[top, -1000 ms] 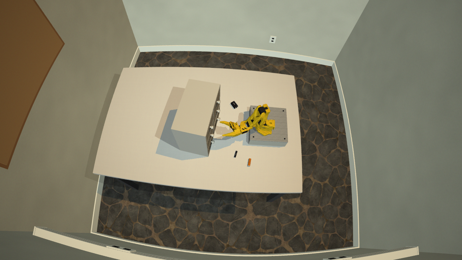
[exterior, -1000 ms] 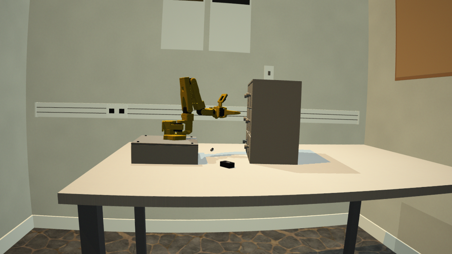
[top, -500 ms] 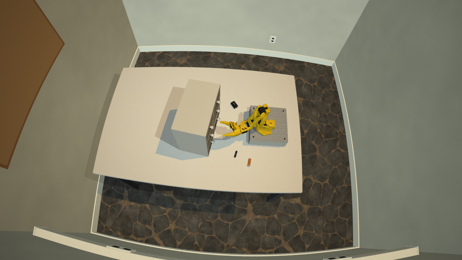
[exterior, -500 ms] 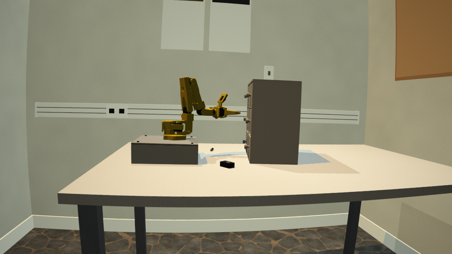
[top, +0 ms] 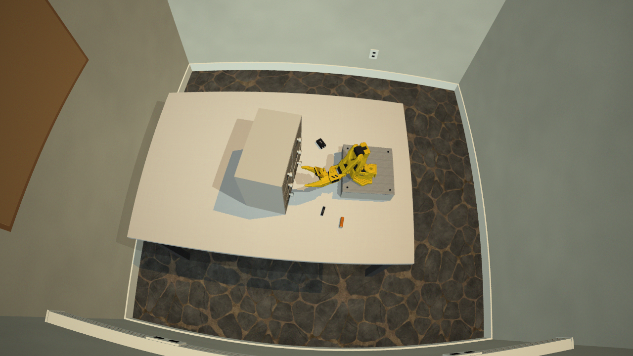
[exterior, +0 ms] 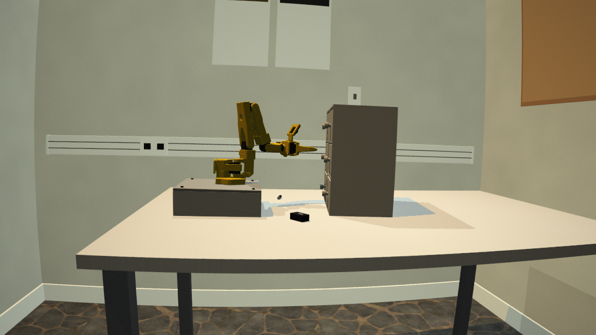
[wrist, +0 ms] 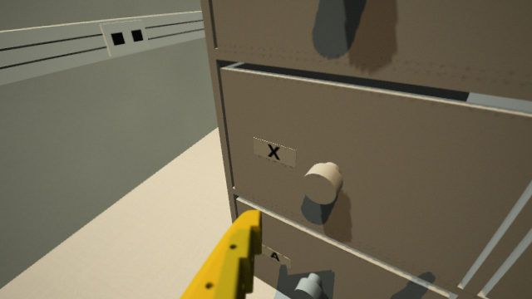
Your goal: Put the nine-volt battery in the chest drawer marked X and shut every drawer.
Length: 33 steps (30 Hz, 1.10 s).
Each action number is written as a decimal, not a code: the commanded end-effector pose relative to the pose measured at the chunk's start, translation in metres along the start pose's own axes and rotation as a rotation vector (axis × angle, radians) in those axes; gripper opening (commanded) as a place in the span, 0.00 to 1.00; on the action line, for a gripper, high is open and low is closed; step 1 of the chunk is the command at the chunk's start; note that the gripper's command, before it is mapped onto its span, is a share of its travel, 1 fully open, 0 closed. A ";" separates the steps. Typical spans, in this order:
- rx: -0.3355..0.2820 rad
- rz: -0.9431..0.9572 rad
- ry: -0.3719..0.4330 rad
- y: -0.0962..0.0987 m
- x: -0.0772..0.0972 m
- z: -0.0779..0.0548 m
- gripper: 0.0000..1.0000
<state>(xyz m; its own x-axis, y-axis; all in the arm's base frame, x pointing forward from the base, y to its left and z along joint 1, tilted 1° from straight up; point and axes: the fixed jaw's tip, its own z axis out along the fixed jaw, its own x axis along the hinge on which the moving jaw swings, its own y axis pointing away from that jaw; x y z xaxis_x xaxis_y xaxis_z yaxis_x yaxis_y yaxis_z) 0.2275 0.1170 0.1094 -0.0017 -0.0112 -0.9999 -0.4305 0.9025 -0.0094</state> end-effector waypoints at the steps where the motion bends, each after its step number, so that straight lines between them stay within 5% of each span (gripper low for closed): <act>1: -0.006 0.007 0.037 0.002 0.002 0.002 0.50; 33: -0.004 -0.009 0.418 0.000 0.028 -0.010 0.50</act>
<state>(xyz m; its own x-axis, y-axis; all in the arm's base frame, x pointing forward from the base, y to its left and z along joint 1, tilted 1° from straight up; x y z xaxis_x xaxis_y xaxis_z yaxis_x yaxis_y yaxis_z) 0.2188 0.1128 0.0778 -0.3515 -0.1786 -0.9190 -0.4336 0.9010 -0.0092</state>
